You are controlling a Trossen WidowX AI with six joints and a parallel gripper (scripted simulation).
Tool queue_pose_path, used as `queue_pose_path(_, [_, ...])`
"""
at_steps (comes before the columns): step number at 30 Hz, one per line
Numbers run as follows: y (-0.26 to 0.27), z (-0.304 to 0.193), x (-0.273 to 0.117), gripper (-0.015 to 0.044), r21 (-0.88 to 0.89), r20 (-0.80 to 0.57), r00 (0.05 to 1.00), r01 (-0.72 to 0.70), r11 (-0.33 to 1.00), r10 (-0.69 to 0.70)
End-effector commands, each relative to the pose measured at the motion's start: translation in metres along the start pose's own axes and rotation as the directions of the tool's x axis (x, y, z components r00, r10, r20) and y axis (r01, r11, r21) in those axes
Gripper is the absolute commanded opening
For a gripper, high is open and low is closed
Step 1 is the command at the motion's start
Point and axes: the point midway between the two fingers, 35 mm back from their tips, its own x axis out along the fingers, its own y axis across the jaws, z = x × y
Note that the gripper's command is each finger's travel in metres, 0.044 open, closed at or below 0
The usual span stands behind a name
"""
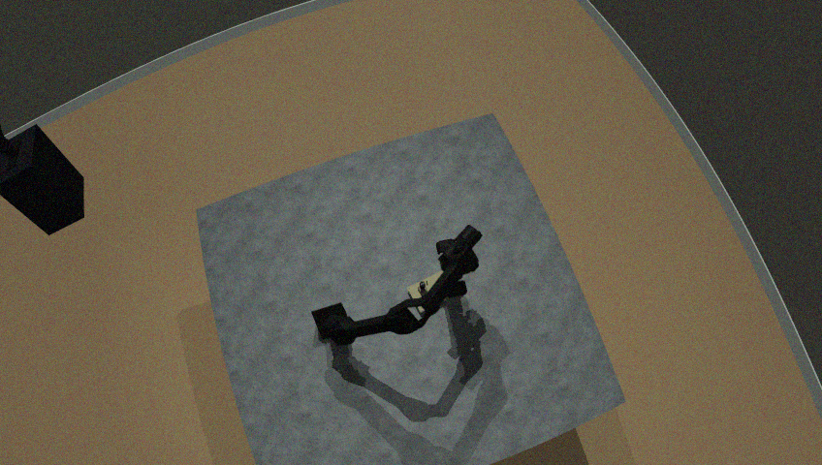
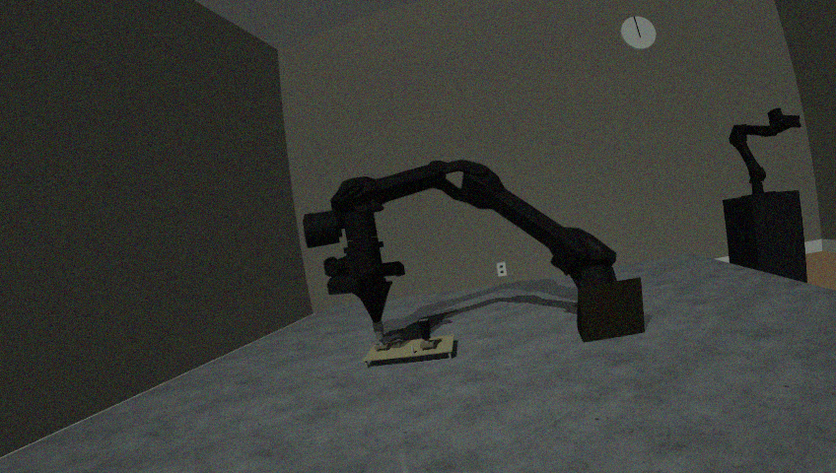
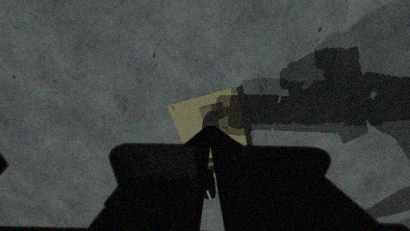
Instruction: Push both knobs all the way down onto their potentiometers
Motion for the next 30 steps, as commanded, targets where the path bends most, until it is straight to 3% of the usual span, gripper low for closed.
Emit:
queue_pose_path(1, [-0.0007, 0.0004, 0.0019, 0.0000, -0.002, 0.002, 1.000, 0.002, 1.000, -0.002])
queue_pose_path(30, [-0.0008, 0.0004, 0.0074, 0.0000, -0.002, 0.002, 1.000, 0.002, 1.000, -0.002])
